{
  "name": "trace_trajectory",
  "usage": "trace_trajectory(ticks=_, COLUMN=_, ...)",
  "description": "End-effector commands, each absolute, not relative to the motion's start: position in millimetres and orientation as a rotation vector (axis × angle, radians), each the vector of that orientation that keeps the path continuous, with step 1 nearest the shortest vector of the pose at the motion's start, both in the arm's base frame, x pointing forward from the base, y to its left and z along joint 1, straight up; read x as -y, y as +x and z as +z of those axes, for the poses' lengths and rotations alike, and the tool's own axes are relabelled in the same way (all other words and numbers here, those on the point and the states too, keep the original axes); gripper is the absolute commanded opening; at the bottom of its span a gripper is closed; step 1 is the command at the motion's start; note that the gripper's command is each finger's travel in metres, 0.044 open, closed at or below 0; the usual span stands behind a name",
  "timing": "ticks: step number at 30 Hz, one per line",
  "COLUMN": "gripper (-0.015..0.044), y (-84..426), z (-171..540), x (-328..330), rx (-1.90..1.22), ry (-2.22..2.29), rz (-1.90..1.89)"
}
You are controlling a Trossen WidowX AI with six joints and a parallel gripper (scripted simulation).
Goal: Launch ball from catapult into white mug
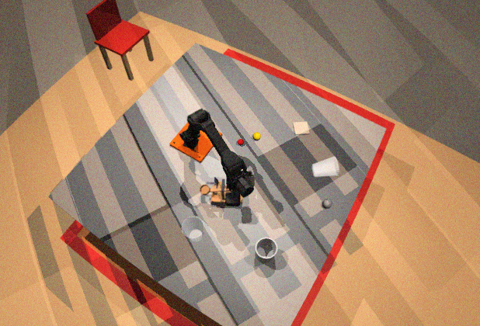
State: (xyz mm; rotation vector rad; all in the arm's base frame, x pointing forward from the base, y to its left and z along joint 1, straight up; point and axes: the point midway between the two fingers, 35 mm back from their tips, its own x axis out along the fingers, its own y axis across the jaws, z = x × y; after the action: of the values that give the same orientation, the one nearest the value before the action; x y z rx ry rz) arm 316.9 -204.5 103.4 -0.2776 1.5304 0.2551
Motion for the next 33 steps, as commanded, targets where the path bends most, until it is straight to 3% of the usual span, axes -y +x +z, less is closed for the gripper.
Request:
trace_trajectory(ticks=1, gripper=0.0, y=319, z=101, x=207, rx=-1.525, ry=-0.277, rz=0.243)
trace_trajectory(ticks=29, gripper=0.0, y=320, z=66, x=208, rx=-1.53, ry=-0.276, rz=0.253)
trace_trajectory(ticks=33, gripper=0.0105, y=320, z=66, x=208, rx=-1.53, ry=-0.276, rz=0.253)
